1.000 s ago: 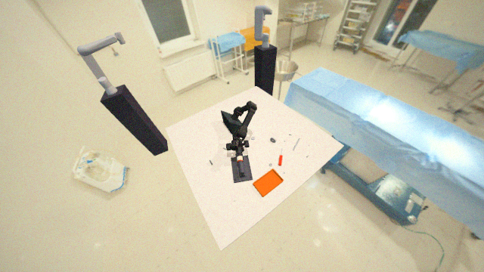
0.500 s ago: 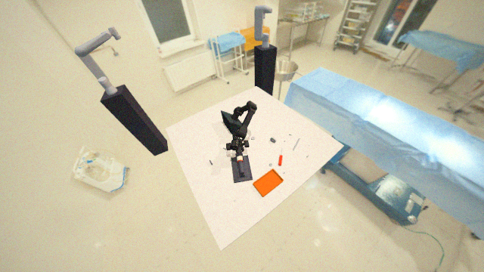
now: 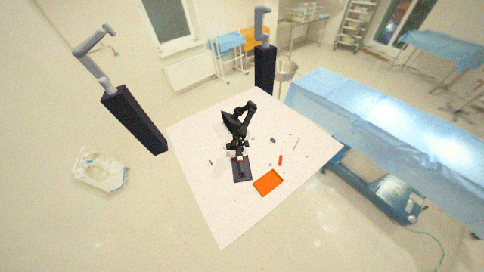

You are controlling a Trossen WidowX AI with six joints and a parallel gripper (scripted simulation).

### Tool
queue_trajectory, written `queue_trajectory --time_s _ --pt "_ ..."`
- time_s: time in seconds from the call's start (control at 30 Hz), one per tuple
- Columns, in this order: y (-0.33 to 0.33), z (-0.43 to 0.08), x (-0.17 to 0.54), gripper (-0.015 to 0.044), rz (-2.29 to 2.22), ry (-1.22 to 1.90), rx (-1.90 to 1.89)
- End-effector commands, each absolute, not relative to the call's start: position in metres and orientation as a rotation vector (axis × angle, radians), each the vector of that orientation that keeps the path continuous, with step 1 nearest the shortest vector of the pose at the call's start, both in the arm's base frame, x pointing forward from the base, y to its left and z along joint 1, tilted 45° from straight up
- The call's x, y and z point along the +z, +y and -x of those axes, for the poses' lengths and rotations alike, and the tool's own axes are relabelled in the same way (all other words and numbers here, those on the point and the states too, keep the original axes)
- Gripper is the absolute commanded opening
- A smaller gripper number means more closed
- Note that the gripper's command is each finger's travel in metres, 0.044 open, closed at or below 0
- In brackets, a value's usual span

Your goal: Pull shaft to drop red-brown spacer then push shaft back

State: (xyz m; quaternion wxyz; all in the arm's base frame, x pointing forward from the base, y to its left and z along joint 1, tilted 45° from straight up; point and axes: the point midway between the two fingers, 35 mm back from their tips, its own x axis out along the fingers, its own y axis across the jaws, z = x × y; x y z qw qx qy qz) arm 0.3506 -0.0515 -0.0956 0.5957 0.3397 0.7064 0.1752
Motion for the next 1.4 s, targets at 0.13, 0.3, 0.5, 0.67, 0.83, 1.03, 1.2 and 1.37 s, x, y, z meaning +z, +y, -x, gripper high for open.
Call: queue_trajectory --time_s 0.13,0.3,0.5,0.67,0.83,1.03,1.2,1.37 --pt "-0.0511 -0.3491 -0.0946 0.0 -0.787 1.641 0.411" --pt "-0.051 -0.3486 -0.0945 0.0 -0.787 1.641 0.411" --pt "-0.0509 -0.348 -0.0943 0.0 -0.787 1.642 0.411" --pt "-0.0509 -0.3477 -0.0943 0.0 -0.787 1.642 0.411" --pt "-0.0508 -0.3472 -0.0942 0.0 -0.787 1.642 0.411" --pt "-0.0507 -0.3466 -0.094 0.0 -0.787 1.642 0.411" --pt "-0.0506 -0.3463 -0.0939 0.0 -0.787 1.642 0.411" --pt "-0.0506 -0.3459 -0.0939 0.0 -0.787 1.642 0.411"
